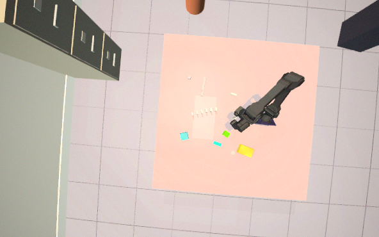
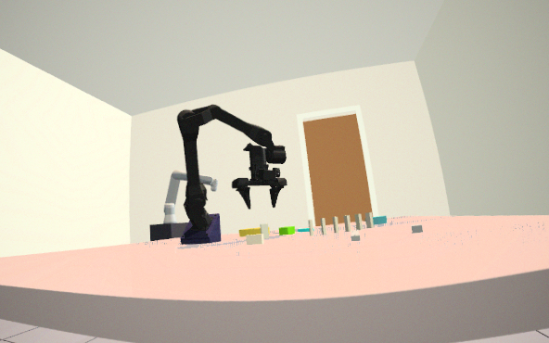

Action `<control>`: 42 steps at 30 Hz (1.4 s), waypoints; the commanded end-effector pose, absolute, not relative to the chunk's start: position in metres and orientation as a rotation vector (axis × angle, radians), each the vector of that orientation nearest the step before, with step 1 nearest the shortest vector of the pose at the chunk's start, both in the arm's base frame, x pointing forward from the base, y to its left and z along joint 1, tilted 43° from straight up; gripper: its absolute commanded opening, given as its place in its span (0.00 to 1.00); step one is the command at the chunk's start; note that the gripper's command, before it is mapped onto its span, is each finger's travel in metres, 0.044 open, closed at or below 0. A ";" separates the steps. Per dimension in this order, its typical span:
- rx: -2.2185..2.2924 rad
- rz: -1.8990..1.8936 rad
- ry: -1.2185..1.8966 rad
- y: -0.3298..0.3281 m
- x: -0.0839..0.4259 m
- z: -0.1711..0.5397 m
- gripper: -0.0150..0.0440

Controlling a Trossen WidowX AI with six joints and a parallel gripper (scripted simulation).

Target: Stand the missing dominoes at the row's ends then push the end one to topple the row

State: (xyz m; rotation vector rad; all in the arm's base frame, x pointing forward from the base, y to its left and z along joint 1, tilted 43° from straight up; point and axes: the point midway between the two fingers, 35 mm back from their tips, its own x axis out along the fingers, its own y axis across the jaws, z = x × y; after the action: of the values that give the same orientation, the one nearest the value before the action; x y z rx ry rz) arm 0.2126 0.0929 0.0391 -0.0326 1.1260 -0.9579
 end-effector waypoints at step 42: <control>-0.033 -0.966 1.106 0.040 0.222 -0.018 0.44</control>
State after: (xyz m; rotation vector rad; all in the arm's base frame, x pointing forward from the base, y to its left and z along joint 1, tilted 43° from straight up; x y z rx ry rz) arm 0.2211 0.0407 -0.0184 -0.0255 1.1091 -0.9699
